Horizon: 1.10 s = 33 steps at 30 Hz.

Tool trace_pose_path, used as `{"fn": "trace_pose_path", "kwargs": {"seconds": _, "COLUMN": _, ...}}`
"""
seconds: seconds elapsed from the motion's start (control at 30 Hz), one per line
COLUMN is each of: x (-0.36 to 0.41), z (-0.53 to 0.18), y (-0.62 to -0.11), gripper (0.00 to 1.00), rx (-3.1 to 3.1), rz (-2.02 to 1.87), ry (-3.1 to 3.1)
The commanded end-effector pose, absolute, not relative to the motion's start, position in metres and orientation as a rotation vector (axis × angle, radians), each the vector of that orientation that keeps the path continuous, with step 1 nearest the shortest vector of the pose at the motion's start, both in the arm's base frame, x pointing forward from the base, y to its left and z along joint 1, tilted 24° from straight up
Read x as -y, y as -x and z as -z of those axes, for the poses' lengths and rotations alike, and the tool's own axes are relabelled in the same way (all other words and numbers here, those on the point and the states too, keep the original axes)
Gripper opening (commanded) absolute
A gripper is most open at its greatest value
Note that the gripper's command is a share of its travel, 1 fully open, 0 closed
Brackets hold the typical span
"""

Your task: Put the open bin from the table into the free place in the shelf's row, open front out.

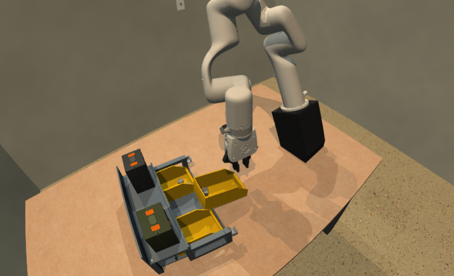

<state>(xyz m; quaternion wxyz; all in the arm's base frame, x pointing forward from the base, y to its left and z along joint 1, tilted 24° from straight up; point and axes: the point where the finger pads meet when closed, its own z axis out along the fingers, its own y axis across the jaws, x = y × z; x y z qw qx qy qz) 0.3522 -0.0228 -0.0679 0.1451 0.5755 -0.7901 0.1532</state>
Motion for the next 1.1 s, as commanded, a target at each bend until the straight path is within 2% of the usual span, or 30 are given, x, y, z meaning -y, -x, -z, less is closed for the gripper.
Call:
{"fn": "trace_pose_path", "kwargs": {"seconds": 0.0, "x": 0.02, "z": 0.071, "y": -0.342, "gripper": 0.33, "rx": 2.28, "rz": -0.45, "ry": -1.661}}
{"fn": "trace_pose_path", "kwargs": {"seconds": 1.07, "x": 0.023, "z": 0.066, "y": -0.356, "gripper": 0.33, "rx": 2.28, "rz": -0.45, "ry": -1.661}}
